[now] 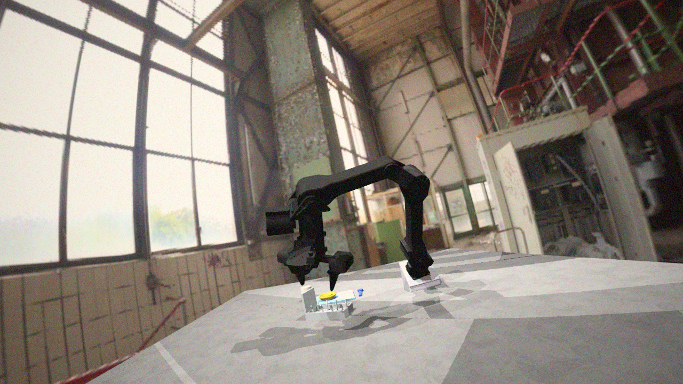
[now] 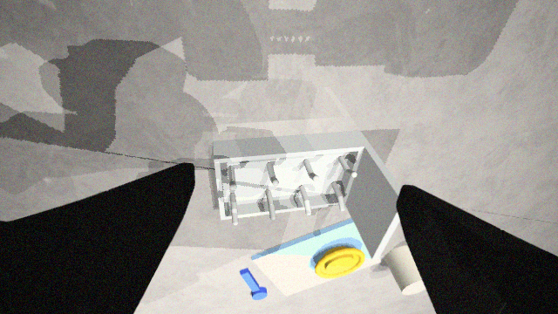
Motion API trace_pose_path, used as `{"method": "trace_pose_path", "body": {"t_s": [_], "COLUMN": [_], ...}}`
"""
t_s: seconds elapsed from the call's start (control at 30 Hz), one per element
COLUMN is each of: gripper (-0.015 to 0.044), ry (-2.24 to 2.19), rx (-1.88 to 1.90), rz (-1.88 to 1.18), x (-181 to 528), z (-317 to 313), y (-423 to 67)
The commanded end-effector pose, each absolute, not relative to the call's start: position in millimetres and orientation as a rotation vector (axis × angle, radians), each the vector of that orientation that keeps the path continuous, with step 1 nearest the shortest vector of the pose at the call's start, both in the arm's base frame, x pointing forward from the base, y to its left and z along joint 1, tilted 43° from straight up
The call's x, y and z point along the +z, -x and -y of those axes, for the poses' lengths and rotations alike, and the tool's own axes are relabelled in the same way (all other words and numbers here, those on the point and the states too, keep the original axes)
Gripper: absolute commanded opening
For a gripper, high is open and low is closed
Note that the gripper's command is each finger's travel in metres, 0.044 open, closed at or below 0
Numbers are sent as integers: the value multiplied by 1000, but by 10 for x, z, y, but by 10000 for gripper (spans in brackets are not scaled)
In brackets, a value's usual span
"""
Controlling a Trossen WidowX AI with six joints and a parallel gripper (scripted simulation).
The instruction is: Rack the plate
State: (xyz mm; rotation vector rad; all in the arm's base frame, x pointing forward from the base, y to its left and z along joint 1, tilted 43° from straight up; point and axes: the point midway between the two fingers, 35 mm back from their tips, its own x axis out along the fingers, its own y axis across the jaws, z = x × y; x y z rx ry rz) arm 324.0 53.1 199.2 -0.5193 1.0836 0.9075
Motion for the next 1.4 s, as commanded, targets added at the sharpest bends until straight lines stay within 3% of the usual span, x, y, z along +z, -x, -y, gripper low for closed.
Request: {"method": "trace_pose_path", "body": {"t_s": [0.0,0.5,1.03,1.2,1.37], "gripper": [400,400,400,400,400], "ry": [421,-41,-596,-618,-609], "rx": [873,708,551,543,536], "rz": [-1147,-1323,-1337,-1341,-1402], "x": [1855,1261,606,493,-125], "z": [-295,877,2040,2027,1541], "y": [-3330,-3408,-2946,-2947,-3088]}}
